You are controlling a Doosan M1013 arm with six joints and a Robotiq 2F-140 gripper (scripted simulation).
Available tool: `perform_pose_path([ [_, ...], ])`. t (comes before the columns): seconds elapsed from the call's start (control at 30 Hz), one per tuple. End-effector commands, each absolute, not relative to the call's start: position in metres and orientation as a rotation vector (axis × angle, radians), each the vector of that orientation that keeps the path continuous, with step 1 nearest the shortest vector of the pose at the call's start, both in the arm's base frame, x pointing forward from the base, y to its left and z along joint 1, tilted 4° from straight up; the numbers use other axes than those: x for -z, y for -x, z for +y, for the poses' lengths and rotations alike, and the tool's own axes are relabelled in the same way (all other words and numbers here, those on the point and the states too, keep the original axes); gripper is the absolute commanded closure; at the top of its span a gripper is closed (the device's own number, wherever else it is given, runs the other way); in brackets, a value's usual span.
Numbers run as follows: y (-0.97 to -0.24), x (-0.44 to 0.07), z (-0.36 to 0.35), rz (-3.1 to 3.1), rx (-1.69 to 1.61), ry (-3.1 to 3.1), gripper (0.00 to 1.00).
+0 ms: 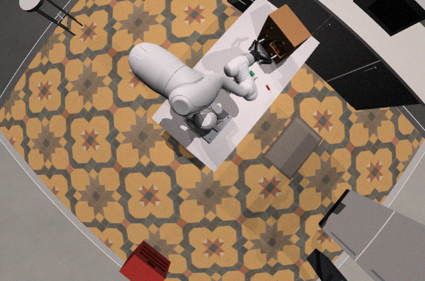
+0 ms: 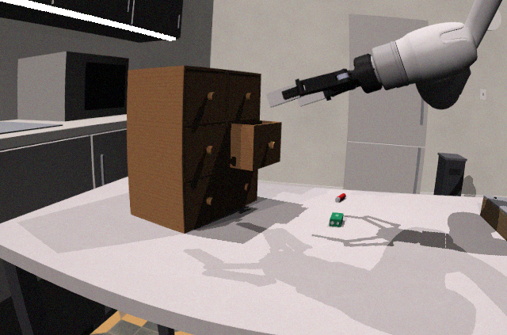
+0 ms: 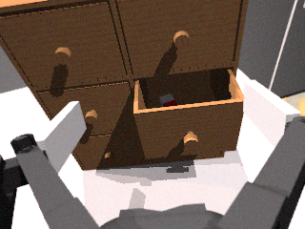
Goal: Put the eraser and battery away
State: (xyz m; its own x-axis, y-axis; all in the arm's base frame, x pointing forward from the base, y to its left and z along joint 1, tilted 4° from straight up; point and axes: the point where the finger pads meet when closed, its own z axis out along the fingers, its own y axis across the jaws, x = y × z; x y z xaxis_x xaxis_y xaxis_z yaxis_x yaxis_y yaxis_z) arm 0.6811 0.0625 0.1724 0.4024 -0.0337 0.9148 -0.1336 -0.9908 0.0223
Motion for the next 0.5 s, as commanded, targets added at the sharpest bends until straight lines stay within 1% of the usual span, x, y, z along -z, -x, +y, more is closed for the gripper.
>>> perform_pose_path([
  [0.0,-0.654,-0.176,0.066,-0.153,-1.661,-2.552,0.0],
  [0.07,-0.654,-0.176,0.066,-0.153,-1.661,-2.552,0.0],
  [0.47,-0.596,-0.184,0.074,-0.153,-1.661,-2.552,0.0],
])
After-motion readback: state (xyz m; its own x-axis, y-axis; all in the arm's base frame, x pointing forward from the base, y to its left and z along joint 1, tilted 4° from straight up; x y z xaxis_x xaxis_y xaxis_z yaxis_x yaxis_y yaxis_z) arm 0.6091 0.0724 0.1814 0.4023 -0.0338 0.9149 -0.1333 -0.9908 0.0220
